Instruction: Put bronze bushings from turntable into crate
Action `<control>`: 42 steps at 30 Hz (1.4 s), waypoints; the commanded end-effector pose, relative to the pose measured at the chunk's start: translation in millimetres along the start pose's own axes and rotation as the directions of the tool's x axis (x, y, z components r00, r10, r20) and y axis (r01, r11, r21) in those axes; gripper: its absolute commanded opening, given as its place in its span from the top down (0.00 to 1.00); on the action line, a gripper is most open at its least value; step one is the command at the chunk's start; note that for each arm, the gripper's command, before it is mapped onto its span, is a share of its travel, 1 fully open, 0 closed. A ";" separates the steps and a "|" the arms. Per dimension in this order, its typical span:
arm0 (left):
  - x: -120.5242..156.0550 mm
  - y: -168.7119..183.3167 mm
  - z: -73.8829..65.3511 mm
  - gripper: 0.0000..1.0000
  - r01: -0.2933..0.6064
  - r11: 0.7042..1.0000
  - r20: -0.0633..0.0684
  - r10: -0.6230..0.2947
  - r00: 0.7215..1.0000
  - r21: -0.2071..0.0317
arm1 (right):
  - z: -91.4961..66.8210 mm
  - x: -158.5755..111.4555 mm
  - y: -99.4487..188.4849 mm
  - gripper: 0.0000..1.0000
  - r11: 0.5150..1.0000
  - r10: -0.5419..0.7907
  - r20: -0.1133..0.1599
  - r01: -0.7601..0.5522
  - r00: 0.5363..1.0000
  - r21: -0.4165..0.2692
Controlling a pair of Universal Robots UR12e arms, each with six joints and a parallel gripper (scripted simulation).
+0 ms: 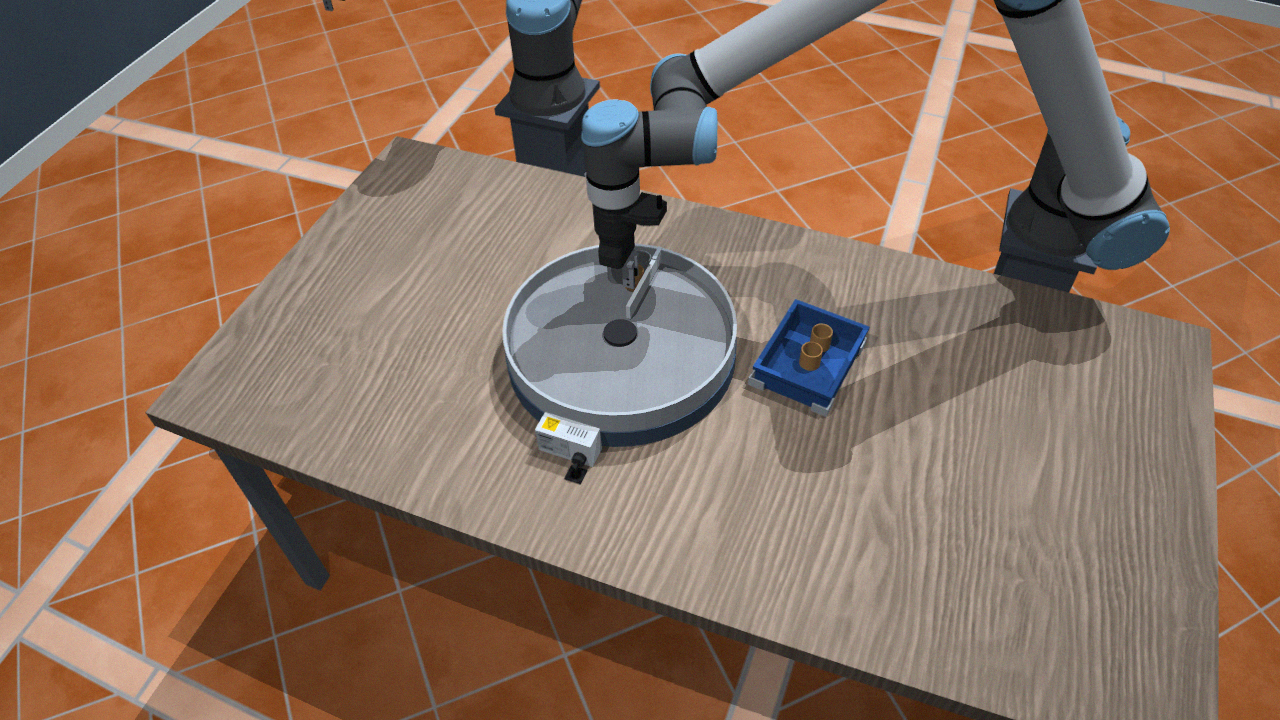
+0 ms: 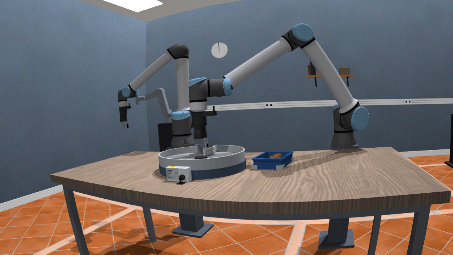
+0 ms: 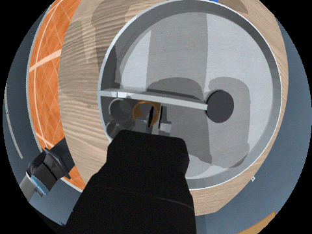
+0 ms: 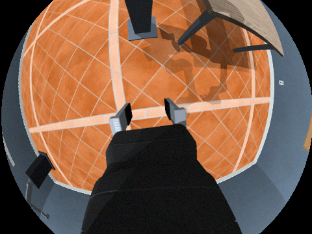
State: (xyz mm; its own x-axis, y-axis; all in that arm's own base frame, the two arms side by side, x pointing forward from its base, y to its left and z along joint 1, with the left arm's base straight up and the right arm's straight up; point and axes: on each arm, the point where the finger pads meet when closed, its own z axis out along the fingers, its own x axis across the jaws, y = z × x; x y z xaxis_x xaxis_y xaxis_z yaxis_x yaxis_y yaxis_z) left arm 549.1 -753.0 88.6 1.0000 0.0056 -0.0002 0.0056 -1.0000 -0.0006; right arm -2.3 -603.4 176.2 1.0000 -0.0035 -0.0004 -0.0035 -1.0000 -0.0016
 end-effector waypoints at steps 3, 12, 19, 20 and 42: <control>0.4 0.8 -1.7 0.64 0.000 1.000 -0.001 0.000 1.000 -0.002 | -0.9 0.2 0.7 0.00 1.000 0.000 0.000 0.000 1.000 -0.002; 0.4 0.8 -1.7 1.00 0.000 1.000 -0.001 0.000 1.000 -0.002 | -0.9 0.2 0.7 0.00 1.000 0.000 0.000 0.000 1.000 -0.002; 0.4 0.8 -1.7 1.00 0.000 1.000 -0.001 0.000 1.000 -0.002 | -0.9 0.2 0.7 0.00 1.000 0.000 0.000 0.000 1.000 -0.002; 0.4 0.8 -1.7 1.00 0.000 1.000 -0.001 0.000 1.000 -0.002 | -0.9 0.2 0.7 0.00 1.000 0.000 0.000 0.000 1.000 -0.002; 0.4 0.8 -1.7 1.00 0.000 1.000 -0.001 0.000 1.000 -0.002 | -0.9 0.2 0.7 0.00 1.000 0.000 0.000 0.000 1.000 -0.002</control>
State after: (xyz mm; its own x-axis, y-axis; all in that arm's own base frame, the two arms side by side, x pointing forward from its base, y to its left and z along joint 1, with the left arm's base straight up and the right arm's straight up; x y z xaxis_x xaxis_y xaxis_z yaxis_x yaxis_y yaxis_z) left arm 549.2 -753.1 88.6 1.0000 0.0056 -0.0001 0.0056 -1.0000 -0.0005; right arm -2.3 -603.4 176.2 1.0000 -0.0035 -0.0004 -0.0035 -1.0000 -0.0016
